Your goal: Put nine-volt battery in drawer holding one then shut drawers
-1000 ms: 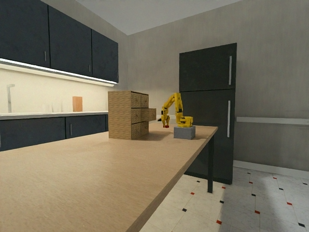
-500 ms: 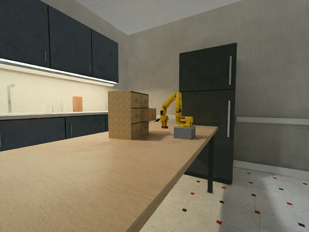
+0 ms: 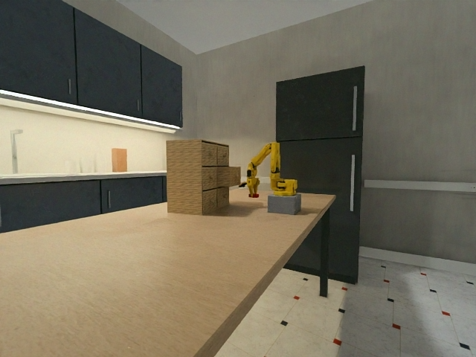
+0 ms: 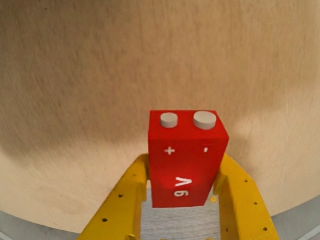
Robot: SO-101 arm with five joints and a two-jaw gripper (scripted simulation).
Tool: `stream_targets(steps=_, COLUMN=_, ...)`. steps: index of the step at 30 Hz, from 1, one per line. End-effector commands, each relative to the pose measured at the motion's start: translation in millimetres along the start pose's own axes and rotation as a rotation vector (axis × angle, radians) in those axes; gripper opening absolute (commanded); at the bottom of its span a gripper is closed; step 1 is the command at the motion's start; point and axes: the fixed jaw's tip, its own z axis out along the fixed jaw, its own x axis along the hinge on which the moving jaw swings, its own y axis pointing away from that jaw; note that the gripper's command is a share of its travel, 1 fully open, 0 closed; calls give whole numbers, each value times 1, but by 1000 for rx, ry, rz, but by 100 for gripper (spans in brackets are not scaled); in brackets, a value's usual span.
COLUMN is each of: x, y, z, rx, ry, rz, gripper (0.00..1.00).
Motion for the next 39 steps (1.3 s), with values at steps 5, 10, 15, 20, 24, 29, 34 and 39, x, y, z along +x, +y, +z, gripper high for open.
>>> stream_targets(steps=5, x=6, y=26, z=-2, rx=-2, ry=-16, rz=-157, gripper=0)
stream_targets(steps=10, x=14, y=45, z=-2, rx=-1, ry=-17, rz=-288, gripper=0)
stream_targets(steps=15, x=22, y=58, z=-2, rx=-1, ry=-17, rz=-389, gripper=0)
stream_targets(steps=20, x=22, y=58, z=-2, rx=-1, ry=-17, rz=-389, gripper=0)
stream_targets(steps=24, x=22, y=58, z=-2, rx=-1, ry=-17, rz=-389, gripper=0)
stream_targets(steps=29, x=22, y=58, z=-2, rx=-1, ry=-17, rz=-389, gripper=0)
stream_targets(steps=34, x=22, y=58, z=-5, rx=-5, ry=-33, rz=-389, gripper=0)
stream_targets(steps=39, x=21, y=59, z=-20, rx=-24, ry=-112, rz=-389, gripper=0)
